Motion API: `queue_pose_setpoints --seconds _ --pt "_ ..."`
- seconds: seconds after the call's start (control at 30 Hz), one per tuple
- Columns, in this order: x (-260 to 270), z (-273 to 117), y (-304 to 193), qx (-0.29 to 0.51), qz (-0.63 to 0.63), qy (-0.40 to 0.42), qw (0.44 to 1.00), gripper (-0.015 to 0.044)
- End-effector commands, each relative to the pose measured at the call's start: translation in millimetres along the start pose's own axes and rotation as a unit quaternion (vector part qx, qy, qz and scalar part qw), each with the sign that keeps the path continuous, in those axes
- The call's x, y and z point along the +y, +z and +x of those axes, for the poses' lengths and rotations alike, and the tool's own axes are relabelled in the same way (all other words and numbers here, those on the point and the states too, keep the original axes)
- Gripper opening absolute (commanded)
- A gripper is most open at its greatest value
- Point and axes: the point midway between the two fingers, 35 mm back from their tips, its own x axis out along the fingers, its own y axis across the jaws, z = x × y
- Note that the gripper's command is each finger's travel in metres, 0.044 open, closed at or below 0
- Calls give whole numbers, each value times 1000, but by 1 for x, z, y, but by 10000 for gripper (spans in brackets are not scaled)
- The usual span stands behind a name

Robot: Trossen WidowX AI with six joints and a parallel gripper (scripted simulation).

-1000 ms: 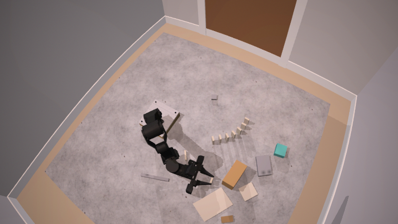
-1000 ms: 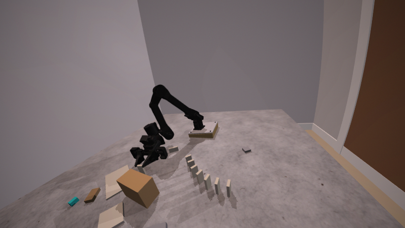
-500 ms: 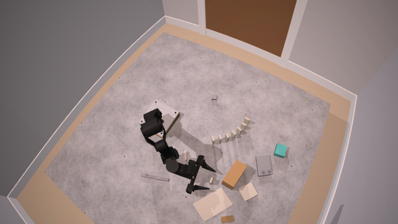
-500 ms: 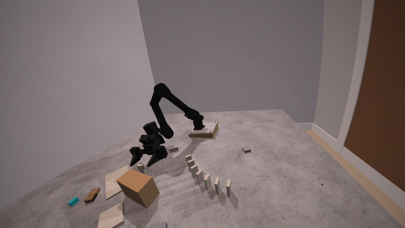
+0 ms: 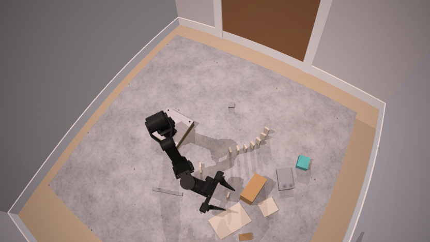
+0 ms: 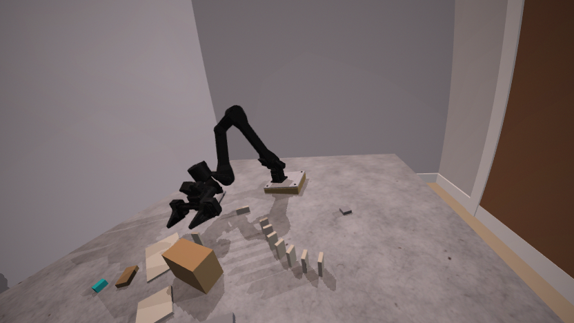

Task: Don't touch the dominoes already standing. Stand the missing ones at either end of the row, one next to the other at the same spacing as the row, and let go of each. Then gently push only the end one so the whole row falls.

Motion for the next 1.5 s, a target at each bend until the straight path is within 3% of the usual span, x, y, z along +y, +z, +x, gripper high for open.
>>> queue_pose_setpoints --seconds 0.0,0.33,0.6,0.97,1.17,1.47 --pt "-21 13 10 26 13 -31 999 440" --pt "-52 52 8 209 25 -80 974 440" --pt "-45 49 16 401 22 -92 911 440" --pt "-11 24 45 533 -45 -43 844 440" --pt "27 6 51 622 -55 1 781 440" --pt "31 4 52 633 -56 7 772 440"
